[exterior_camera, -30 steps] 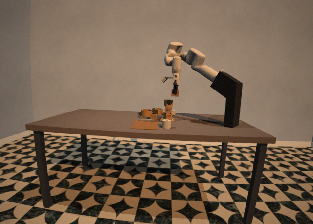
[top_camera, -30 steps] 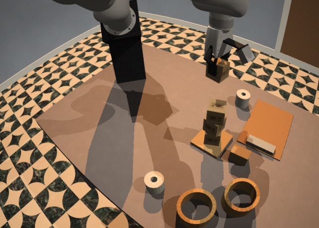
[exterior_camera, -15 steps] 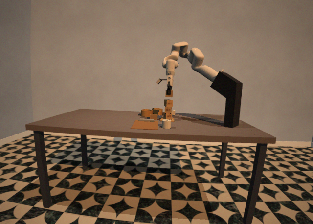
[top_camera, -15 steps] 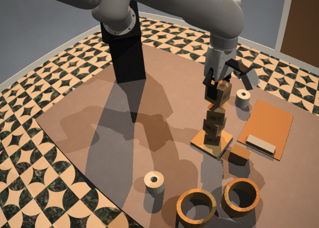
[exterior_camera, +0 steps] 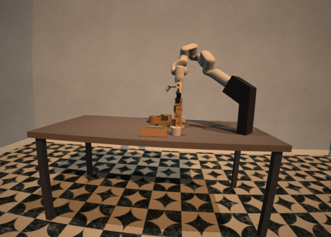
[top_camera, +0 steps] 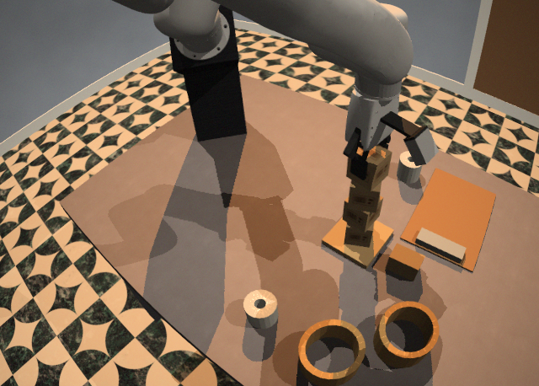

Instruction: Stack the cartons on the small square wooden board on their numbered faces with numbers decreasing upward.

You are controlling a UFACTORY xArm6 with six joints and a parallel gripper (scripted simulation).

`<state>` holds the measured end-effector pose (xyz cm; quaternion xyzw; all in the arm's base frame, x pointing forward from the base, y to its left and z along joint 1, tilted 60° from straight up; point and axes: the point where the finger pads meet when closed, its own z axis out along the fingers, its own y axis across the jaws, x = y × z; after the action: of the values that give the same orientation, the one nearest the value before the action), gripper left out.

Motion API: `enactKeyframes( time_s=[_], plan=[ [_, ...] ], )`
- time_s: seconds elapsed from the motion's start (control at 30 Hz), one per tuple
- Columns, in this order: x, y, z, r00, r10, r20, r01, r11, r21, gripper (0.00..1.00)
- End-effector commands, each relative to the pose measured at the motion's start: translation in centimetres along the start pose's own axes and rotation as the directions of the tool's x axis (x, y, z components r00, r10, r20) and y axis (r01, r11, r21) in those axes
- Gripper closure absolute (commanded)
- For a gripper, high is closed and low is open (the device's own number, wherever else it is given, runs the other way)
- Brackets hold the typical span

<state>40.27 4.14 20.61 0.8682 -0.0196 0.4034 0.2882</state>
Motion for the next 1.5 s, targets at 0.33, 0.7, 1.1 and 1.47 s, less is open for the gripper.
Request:
enactKeyframes(
  time_s=[0.33,0.7,1.1,1.47],
  plan=[
    [0.10,-0.04,0.18,1.000,0.001,-0.002,-0.001,1.000,0.002,0.00],
    [0.10,-0.04,0.18,1.000,0.001,-0.002,-0.001,1.000,0.002,0.00],
    [0.10,-0.04,0.18,1.000,0.001,-0.002,-0.001,1.000,0.002,0.00],
    [0.11,-0.04,0.14,1.000,0.001,-0.002,-0.001,1.000,0.002,0.00]
  ],
)
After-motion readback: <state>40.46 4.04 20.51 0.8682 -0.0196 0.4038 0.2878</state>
